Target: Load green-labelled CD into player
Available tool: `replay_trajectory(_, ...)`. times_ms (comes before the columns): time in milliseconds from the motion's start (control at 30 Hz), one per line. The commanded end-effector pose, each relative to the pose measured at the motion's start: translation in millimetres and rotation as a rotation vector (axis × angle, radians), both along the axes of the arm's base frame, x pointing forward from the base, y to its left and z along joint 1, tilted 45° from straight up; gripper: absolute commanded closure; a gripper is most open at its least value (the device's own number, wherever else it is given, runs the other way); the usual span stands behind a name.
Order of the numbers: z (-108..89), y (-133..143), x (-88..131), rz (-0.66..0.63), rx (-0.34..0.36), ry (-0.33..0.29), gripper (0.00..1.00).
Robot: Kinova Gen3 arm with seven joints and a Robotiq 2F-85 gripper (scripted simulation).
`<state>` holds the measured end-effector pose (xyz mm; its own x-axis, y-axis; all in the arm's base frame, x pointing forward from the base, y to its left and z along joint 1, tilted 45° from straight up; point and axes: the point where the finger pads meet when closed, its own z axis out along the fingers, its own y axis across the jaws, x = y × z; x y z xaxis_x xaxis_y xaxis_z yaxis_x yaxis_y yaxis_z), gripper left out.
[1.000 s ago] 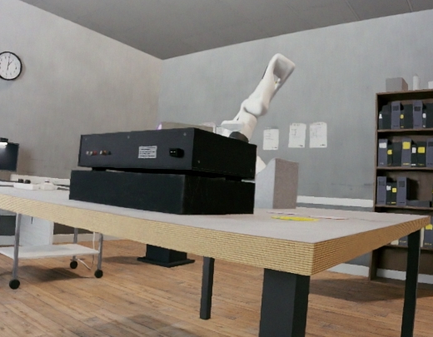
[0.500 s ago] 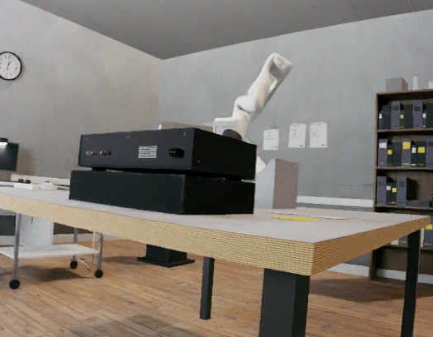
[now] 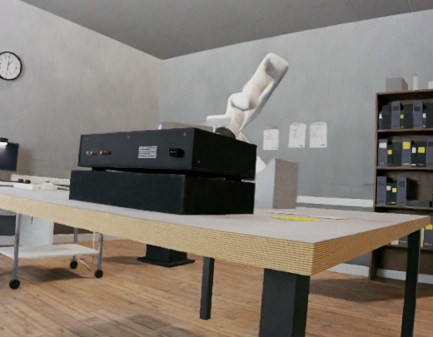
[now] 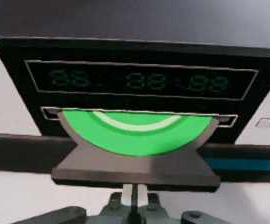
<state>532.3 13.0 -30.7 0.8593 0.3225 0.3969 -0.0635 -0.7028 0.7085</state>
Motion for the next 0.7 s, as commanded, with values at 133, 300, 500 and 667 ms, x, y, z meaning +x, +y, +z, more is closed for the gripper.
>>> replay_trajectory(133, -0.5, -3.3, 21.5, -0.002, 0.001, -0.004, 0.9)
replay_trajectory(300, -0.5, -3.9, 28.1, -0.002, 0.001, -0.004, 0.9)
replay_trajectory(500, -0.6, -4.4, 33.6, -0.002, 0.001, -0.004, 0.9)
replay_trajectory(667, -0.6, -4.7, 36.4, -0.002, 0.001, -0.004, 0.9)
